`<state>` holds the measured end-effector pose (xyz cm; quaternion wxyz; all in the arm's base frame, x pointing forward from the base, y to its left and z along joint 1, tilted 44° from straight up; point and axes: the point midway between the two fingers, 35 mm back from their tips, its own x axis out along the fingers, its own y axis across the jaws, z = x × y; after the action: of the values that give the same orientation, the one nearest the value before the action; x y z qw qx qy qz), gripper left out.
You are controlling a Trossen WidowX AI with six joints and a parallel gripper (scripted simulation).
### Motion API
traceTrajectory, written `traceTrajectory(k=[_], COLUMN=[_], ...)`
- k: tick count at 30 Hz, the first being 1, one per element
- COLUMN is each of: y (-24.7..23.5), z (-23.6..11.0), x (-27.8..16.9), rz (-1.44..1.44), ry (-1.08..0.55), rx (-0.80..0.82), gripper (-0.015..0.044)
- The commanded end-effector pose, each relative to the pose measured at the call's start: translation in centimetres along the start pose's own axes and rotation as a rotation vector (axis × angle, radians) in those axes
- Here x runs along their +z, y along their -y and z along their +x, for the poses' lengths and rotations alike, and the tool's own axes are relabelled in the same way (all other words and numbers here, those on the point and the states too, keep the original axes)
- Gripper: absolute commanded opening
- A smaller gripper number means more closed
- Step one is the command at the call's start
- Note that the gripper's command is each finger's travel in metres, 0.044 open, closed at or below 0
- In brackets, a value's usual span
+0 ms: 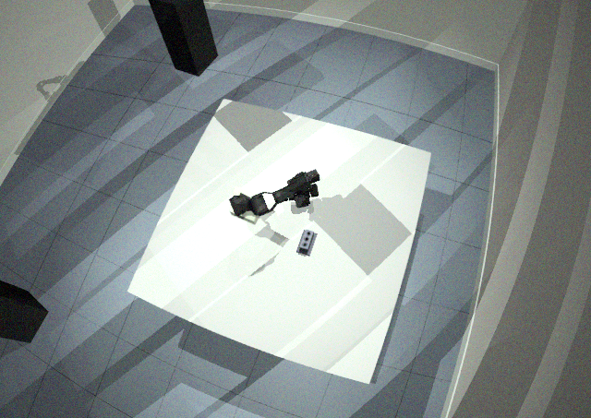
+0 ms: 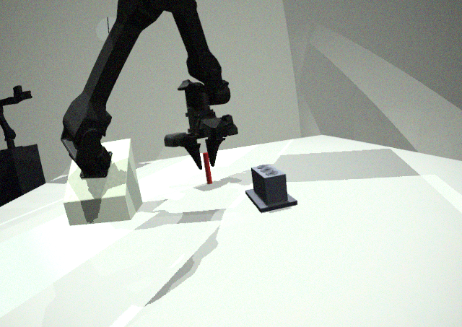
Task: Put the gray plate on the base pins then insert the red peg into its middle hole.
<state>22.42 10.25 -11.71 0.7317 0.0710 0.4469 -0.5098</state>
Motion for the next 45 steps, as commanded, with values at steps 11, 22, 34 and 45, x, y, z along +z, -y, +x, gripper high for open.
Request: traceTrajectory(k=[11, 22, 34, 45], y=[-0.1, -0.5, -0.8, -1.1], z=[0.0, -2.8, -6.5, -7.3], x=[0.1, 0.0, 0.0, 1.2], rz=[-0.003, -0.004, -0.005, -0.012], ry=[0.006, 0.003, 0.002, 0.004], rx=[0.003, 0.004, 0.005, 0.003], gripper=[0.0000, 0.0000, 0.0000, 0.0000])
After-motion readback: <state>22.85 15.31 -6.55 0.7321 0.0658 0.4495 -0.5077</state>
